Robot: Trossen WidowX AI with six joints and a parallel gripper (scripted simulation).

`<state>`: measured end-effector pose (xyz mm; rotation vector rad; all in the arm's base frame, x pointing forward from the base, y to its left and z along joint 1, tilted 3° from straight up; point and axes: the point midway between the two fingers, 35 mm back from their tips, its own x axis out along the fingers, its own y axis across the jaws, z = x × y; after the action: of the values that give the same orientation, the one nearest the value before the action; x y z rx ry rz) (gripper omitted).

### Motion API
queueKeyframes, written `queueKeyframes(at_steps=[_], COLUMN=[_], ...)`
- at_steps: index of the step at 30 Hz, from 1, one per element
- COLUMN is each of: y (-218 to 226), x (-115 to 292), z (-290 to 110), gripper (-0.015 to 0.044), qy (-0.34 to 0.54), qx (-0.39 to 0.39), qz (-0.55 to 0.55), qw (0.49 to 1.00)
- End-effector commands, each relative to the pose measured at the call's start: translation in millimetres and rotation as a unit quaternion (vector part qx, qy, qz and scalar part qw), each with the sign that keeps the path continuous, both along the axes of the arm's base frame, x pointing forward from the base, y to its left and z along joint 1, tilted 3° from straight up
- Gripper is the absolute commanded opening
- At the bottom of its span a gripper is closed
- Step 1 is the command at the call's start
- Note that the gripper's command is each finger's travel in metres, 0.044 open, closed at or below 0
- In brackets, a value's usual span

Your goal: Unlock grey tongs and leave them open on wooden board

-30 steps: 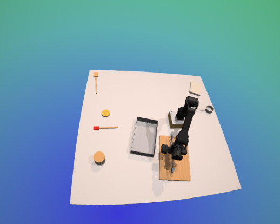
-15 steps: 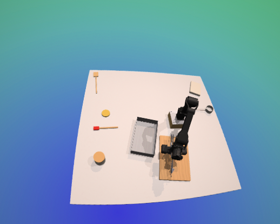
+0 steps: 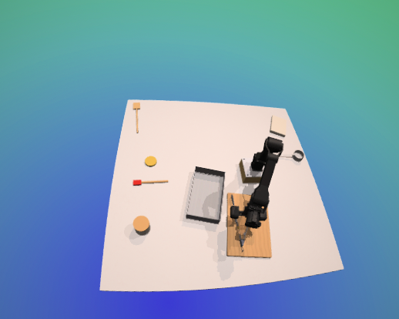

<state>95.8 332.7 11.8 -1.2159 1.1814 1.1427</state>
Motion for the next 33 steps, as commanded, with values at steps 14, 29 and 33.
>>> queueKeyframes(at_steps=[14,29,33], y=[4,-1,-1], x=[-153,-158,-158], z=[76,125,125], gripper=[0.0440,0.0440,0.0440], qy=[0.005,0.006,0.006], qx=[0.006,0.008,0.008], qz=[0.005,0.016,0.016], qw=[1.000,1.000,1.000])
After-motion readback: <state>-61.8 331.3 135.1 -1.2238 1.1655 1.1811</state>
